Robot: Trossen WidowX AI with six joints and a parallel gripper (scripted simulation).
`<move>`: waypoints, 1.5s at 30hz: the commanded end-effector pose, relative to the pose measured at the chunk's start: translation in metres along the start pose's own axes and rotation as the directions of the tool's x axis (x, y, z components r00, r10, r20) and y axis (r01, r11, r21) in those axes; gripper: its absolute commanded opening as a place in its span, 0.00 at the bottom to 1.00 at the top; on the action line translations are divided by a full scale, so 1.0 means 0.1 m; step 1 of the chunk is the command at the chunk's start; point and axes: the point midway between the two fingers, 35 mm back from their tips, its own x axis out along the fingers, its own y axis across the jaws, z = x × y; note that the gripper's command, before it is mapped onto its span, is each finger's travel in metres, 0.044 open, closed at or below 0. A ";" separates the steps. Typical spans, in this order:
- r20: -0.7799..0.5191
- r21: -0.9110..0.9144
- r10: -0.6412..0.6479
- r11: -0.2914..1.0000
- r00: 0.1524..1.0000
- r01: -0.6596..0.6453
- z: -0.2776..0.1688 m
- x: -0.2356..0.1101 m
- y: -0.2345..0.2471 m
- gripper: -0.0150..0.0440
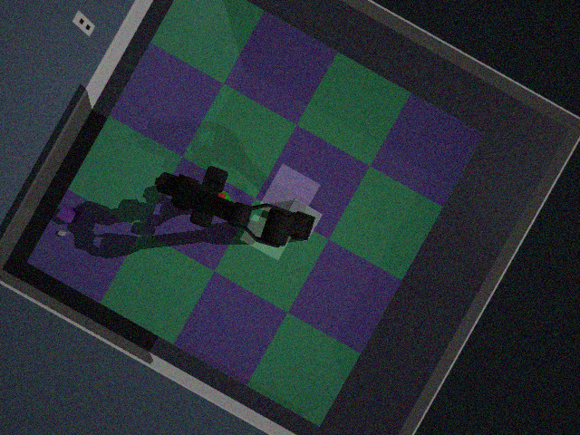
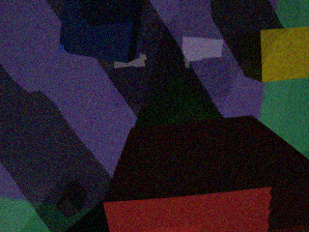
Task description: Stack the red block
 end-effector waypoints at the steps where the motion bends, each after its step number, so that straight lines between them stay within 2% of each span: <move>1: -0.002 0.003 0.003 1.000 1.000 -0.003 -0.01 0.02 0.01 0.25; 28: -0.002 0.003 0.003 1.000 1.000 -0.003 0.00 -0.04 0.01 0.25; 45: -0.007 0.000 0.000 1.000 1.000 0.000 -0.02 0.01 0.00 1.00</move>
